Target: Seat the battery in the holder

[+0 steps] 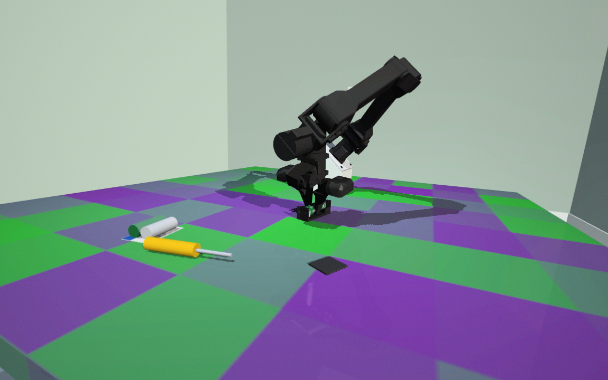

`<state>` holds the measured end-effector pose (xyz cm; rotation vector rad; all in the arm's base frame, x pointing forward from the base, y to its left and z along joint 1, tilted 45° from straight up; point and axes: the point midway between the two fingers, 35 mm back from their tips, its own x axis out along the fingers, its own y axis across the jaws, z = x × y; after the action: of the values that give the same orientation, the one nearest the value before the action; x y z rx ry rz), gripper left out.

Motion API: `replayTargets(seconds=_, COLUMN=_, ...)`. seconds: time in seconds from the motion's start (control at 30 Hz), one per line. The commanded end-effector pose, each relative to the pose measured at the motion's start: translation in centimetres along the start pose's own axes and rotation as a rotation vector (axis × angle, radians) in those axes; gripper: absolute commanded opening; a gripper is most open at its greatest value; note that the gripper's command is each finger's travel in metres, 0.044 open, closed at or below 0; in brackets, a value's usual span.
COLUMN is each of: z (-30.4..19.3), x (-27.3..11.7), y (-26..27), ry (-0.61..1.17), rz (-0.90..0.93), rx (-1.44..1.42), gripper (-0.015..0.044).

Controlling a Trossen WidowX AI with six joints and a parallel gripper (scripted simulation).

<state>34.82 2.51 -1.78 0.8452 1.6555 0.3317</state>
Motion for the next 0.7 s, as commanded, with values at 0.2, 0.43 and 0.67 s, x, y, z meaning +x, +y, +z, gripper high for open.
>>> replayTargets(seconds=0.2, z=0.16, x=0.14, y=0.04, ry=-0.053, rz=-0.004, rx=-0.001, gripper=0.008)
replayTargets(seconds=0.43, z=0.01, x=0.19, y=0.13, ry=-0.081, rz=-0.002, rx=0.002, gripper=0.008)
replayTargets(seconds=0.67, z=-0.14, x=0.22, y=0.21, ry=-0.108, rz=0.0, rx=0.005, gripper=0.008)
